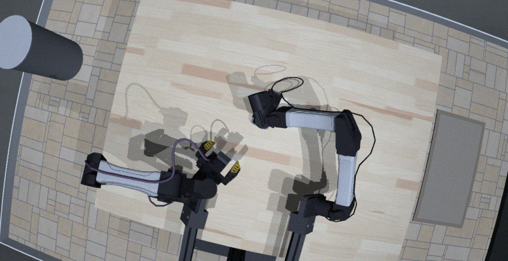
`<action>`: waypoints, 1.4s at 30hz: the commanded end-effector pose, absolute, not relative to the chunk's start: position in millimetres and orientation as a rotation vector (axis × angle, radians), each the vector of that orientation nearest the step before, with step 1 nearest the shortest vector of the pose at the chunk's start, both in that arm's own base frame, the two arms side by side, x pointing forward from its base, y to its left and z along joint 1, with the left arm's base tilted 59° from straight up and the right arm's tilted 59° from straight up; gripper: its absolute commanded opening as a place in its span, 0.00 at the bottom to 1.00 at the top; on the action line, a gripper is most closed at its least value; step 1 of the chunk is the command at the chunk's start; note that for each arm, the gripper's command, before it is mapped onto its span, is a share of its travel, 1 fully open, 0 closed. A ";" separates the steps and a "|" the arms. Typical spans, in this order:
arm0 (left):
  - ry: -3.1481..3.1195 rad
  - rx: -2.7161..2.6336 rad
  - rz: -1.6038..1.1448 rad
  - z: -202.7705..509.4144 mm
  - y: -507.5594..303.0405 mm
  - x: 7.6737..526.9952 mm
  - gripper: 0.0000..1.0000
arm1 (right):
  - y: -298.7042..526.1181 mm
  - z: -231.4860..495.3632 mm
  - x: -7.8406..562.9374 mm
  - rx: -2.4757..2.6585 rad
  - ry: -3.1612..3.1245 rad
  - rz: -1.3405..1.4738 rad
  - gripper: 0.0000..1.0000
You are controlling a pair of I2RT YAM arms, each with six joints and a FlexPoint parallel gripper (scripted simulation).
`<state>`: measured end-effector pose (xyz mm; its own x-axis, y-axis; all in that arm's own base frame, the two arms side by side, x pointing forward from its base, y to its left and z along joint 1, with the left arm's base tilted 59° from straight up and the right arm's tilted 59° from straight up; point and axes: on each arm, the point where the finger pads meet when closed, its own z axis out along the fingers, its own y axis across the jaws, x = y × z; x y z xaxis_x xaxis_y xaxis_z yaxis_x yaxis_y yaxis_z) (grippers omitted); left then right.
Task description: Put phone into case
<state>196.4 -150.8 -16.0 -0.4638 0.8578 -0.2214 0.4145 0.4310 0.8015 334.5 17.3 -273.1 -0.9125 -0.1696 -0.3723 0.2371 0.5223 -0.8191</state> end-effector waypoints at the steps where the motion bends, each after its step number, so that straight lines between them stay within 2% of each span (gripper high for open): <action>1: 2.042 1.037 0.880 -10.0 -164.5 200.4 1.00 | 15.8 -281.1 337.3 0.054 2.366 -1.336 0.36; 42: 2.042 1.037 0.880 -10.0 -164.5 200.4 1.00 | -6.8 -293.3 335.5 0.041 2.395 -1.283 0.36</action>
